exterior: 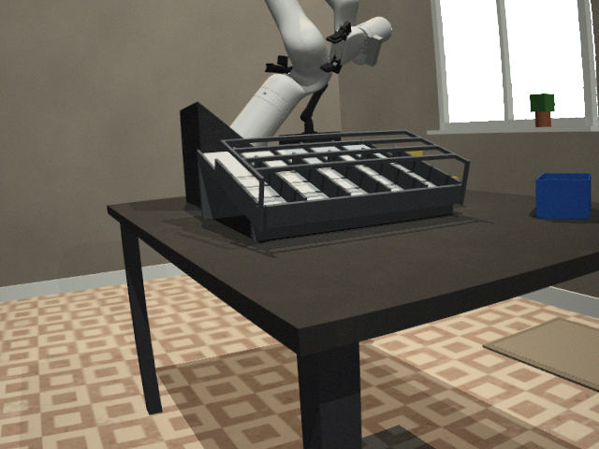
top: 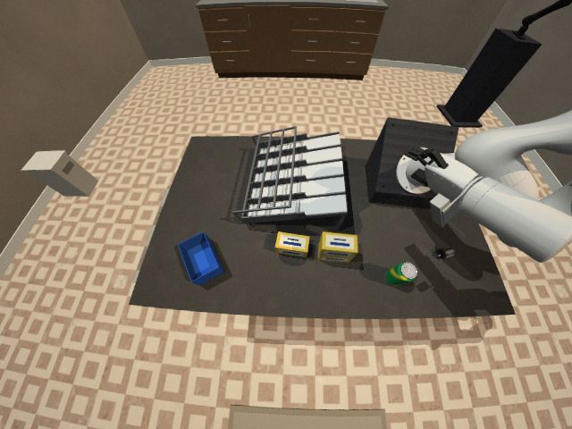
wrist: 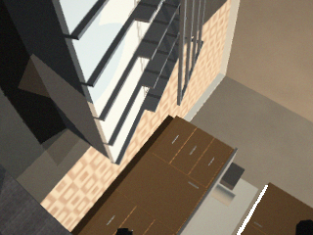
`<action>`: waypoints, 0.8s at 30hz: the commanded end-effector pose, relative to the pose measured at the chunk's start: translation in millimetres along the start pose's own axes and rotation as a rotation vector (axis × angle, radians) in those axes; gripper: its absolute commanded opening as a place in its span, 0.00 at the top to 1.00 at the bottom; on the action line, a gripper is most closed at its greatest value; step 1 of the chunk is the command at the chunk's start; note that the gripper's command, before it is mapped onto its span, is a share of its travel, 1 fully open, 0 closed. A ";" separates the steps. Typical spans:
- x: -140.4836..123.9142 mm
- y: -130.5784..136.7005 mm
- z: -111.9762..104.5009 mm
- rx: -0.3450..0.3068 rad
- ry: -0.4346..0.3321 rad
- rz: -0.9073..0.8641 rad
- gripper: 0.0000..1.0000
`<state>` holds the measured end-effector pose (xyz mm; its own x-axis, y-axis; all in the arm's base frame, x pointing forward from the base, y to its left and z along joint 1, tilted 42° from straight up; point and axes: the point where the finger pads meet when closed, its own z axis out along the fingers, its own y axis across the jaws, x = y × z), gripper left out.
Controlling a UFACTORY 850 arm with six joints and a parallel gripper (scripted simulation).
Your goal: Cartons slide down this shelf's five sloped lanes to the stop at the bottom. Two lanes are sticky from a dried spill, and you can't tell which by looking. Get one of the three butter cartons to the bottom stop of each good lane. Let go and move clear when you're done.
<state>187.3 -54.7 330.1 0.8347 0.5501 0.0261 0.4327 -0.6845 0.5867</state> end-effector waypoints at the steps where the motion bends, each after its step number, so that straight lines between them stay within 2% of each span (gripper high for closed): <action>1: -0.8 -0.7 0.2 0.236 0.008 0.149 0.00; 6: -0.8 -0.7 0.2 0.317 0.011 0.200 0.00; 13: -0.8 -0.7 0.2 0.317 0.011 0.200 0.00; 14: 1.7 2.0 -1.0 0.407 0.017 0.335 0.00; 24: 1.7 2.0 -1.0 0.562 0.025 0.438 0.00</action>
<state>191.5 -55.0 333.1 0.9497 0.2602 0.1743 0.2092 -0.9412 0.2654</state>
